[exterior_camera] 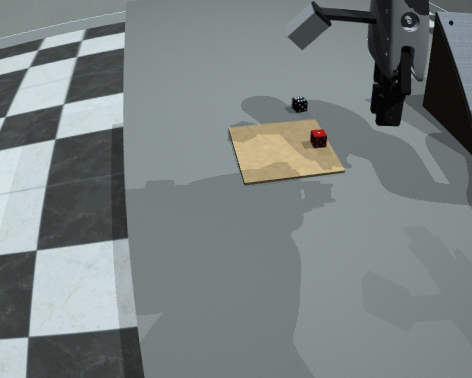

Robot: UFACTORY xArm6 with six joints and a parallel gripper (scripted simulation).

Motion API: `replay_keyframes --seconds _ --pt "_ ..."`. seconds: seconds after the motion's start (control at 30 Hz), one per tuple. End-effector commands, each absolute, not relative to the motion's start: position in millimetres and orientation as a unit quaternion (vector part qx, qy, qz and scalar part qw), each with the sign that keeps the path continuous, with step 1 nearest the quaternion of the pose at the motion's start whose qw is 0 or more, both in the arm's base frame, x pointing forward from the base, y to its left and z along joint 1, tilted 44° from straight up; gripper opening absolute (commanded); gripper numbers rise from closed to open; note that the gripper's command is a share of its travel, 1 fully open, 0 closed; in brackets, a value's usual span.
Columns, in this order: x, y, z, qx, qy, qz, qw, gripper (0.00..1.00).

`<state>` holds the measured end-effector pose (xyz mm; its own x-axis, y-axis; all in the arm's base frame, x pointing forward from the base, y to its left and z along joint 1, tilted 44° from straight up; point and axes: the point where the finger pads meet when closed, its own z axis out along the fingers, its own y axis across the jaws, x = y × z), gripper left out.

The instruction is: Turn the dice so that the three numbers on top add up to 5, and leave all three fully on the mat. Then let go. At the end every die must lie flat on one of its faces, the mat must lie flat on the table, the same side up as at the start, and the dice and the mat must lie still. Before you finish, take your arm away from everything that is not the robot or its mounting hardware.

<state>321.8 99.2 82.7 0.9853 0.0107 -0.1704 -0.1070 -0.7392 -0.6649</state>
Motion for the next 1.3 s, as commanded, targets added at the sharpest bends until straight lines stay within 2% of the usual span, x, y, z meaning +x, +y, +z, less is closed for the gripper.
replay_keyframes --seconds 0.0,0.13,0.43,1.27 --pt "366 80 64 -0.929 -0.004 0.071 0.364 0.15" --pt "401 60 39 -0.928 -0.031 0.060 0.366 0.15" --pt "431 38 8 -0.927 -0.058 0.049 0.368 0.15" --pt "429 50 -6 -0.927 -0.059 0.049 0.368 0.15"
